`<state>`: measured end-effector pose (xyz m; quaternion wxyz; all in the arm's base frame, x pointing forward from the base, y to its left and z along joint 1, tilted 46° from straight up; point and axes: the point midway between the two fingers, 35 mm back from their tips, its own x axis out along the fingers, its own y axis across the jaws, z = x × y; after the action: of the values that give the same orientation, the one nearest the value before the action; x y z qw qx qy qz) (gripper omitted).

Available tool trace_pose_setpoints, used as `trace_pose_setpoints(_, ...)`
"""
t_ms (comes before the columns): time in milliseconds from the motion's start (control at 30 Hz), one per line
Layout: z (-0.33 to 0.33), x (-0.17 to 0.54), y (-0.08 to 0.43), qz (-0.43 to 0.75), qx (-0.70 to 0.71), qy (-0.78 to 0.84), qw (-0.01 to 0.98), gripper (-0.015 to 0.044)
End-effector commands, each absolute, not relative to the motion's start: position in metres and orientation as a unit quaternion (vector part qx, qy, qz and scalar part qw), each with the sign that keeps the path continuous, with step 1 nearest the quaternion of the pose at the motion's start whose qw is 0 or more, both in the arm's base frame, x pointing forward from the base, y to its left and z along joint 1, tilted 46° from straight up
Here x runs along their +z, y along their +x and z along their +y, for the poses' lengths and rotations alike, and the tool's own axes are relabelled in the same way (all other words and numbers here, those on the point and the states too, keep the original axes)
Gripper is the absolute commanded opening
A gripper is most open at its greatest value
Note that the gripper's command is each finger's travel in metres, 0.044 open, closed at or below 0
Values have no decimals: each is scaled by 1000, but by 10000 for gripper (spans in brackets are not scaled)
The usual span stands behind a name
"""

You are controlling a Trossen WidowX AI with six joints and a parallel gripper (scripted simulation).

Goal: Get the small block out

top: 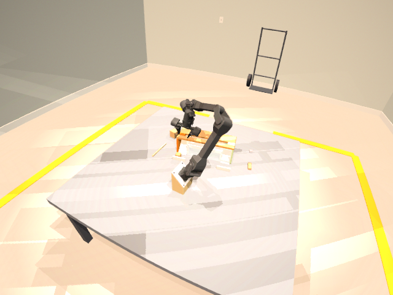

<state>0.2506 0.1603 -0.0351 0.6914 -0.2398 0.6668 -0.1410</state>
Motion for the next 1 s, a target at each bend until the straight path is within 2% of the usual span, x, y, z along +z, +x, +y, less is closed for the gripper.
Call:
trace_pose_setpoints(0,164,-42,236,633,140,-565,511,285)
trace_pose_setpoints(500,173,-46,224,483,372,-768,197,285)
trace_pose_setpoints(967,180,-48,214,278,501,-805,-154,285)
